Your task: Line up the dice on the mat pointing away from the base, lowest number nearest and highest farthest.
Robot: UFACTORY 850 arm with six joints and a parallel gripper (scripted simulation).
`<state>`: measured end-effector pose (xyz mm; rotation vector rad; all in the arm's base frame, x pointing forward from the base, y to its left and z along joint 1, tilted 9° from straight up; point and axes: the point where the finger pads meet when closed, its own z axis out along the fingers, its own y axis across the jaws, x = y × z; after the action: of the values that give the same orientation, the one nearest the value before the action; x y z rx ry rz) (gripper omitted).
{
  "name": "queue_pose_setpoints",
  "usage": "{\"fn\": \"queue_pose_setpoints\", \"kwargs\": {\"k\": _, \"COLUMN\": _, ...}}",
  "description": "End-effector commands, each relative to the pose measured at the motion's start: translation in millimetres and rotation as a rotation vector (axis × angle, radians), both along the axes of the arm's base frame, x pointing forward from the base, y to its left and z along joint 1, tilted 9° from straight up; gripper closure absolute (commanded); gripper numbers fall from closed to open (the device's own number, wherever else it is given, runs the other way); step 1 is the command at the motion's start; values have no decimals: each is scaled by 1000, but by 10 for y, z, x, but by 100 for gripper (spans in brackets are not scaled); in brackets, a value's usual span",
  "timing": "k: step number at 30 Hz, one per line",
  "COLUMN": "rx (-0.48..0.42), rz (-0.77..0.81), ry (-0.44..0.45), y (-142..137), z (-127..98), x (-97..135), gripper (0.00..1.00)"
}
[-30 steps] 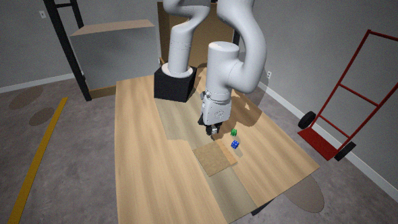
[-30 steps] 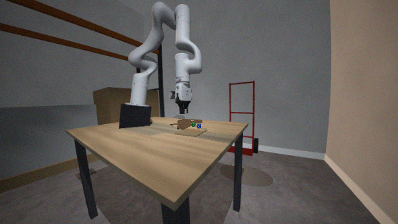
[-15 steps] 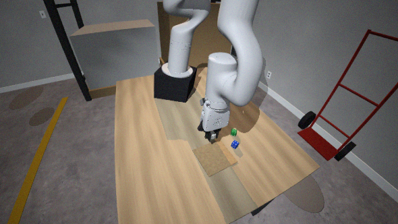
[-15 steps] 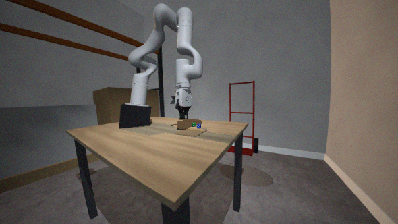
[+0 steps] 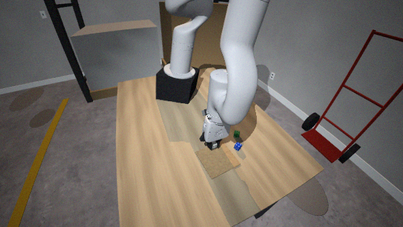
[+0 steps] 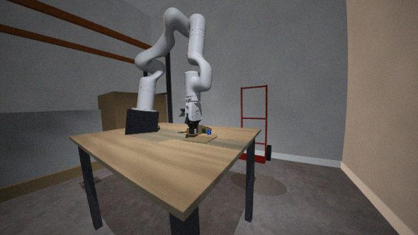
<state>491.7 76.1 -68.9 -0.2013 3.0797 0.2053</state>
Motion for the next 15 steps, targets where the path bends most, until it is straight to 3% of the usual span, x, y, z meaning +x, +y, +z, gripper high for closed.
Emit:
{"fn": "queue_pose_setpoints", "kwargs": {"k": 1, "rx": 4, "rz": -3, "ry": -30, "y": 14, "z": -90, "x": 15, "gripper": 79}}
{"fn": "queue_pose_setpoints", "kwargs": {"k": 15, "rx": 4, "rz": -3, "ry": -30, "y": 23, "z": -154, "x": 19, "gripper": 79}}
